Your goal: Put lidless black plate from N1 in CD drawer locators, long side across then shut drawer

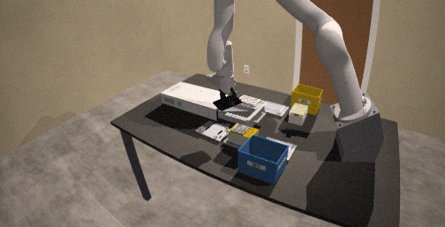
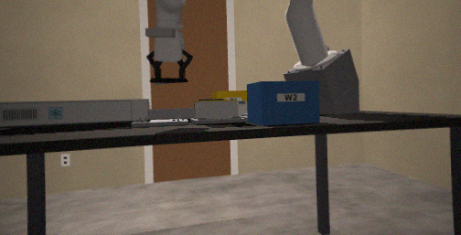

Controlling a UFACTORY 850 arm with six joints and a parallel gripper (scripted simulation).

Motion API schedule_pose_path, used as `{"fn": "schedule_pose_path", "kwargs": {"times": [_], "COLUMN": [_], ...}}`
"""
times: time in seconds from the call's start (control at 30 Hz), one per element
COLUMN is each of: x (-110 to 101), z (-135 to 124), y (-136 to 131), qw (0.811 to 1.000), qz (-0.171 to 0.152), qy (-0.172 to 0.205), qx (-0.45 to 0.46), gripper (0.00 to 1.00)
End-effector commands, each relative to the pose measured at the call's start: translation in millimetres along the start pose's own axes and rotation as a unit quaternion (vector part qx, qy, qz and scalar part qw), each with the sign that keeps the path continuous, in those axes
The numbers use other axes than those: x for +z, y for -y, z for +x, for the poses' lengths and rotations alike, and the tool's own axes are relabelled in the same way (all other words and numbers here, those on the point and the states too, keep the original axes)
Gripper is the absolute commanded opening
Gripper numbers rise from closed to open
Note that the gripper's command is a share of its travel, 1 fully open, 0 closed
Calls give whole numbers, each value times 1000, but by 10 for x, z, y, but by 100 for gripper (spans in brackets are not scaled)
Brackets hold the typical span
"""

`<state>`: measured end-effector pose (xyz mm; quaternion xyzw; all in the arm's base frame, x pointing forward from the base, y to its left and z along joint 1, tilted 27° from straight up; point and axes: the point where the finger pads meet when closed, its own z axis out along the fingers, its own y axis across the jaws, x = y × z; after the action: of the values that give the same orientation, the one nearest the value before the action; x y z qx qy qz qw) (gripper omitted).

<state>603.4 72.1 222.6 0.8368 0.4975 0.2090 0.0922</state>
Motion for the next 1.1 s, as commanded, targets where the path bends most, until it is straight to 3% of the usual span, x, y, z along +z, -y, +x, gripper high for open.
{"fn": "schedule_pose_path", "kwargs": {"times": [0.0,0.33,1.07], "x": [7,27,75], "z": [-152,-364,-894], "y": [-25,-44,-92], "qw": [993,972,972], "qz": [24,18,18], "qy": [-46,-48,-48], "qx": [-103,-229,-229], "gripper": [0,0,0]}}
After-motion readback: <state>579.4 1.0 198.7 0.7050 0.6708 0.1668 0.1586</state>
